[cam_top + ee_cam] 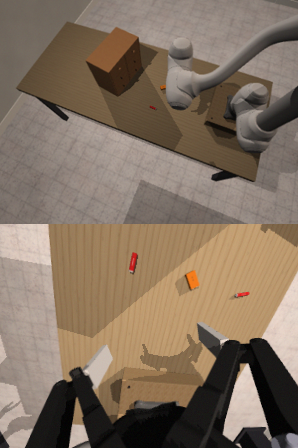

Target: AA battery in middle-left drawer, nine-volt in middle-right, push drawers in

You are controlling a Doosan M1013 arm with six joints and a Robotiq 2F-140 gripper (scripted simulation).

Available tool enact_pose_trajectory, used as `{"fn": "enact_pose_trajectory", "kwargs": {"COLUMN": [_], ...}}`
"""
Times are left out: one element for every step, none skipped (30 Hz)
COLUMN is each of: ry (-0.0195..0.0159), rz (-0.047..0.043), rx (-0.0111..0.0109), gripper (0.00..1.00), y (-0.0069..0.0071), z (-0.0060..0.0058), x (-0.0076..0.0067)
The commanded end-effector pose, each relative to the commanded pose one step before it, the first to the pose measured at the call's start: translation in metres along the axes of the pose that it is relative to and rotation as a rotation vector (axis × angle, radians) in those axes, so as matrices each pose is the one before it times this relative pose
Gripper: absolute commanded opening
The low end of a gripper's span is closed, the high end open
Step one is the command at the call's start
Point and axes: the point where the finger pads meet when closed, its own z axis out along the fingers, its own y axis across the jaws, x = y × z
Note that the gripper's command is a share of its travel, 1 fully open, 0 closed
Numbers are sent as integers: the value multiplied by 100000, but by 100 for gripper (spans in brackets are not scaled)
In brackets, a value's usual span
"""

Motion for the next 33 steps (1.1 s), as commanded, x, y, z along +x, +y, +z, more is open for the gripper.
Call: {"fn": "enact_pose_trajectory", "kwargs": {"ry": [4,0,0,0,0,0,0,0,0,0,0,0,0,0,0,0,0,57,321,641,848,0,0,0,859,0,0,693,0,0,442,0,0], "rz": [-3,0,0,0,0,0,0,0,0,0,0,0,0,0,0,0,0,523,2935,5993,8287,0,0,0,9023,0,0,8025,0,0,5655,0,0], "rx": [17,0,0,0,0,0,0,0,0,0,0,0,0,0,0,0,0,67,387,843,1279,0,0,0,1538,0,0,1490,0,0,1115,0,0], "gripper": [100,100,100,100,100,100,100,100,100,100,100,100,100,100,100,100,100,100,100,100,100,100,100,100,100,100,100,100,100,100,100,100,100], "y": [-2,0,0,0,0,0,0,0,0,0,0,0,0,0,0,0,0,52,289,533,429,62,11,0,354,0,0,78,-7,0,-96,0,0], "z": [-4,0,0,0,0,0,0,0,0,0,0,0,0,0,0,0,0,-161,-905,-1863,-1976,-534,-91,0,-2788,-86,0,-2508,-77,0,-1835,0,0], "x": [-2,0,0,0,0,0,0,0,0,0,0,0,0,0,0,0,0,184,1031,2100,2184,618,106,0,3026,101,0,2651,88,0,1893,0,0]}}
